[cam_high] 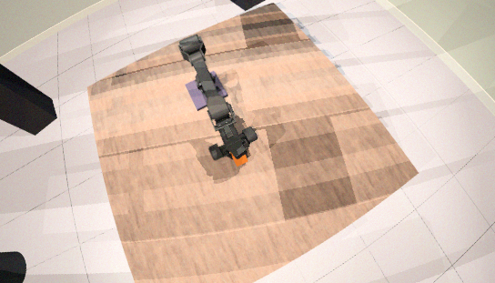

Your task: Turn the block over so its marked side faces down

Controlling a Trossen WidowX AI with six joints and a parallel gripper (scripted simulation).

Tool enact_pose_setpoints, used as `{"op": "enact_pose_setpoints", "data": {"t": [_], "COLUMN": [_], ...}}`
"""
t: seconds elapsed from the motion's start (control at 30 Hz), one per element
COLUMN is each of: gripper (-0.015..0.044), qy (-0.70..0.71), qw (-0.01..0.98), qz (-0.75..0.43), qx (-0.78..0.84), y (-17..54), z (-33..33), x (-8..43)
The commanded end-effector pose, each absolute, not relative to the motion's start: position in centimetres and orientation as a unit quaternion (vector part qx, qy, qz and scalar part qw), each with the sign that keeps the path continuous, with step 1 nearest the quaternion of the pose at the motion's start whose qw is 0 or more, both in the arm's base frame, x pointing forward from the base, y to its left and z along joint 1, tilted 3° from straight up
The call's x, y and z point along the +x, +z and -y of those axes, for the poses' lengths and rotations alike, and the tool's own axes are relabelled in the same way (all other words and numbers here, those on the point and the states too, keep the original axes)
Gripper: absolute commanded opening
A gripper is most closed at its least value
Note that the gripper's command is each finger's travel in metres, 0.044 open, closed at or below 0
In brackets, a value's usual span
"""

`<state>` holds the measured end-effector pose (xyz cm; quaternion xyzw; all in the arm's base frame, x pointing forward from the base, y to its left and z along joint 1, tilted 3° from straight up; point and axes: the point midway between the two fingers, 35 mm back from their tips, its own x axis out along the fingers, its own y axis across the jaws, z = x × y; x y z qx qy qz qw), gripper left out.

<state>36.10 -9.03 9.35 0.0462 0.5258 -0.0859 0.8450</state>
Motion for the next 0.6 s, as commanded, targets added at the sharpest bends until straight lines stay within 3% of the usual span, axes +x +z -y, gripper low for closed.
{"op": "enact_pose_setpoints", "data": {"t": [0.0,0.57], "gripper": [0.0000,0.0000], "qy": [-0.084,-0.088], "qw": [0.861,0.904], "qz": [-0.500,-0.417], "qx": [0.043,0.035], "y": [9.4,8.1], "z": [8.9,9.1], "x": [36.0,36.6]}}
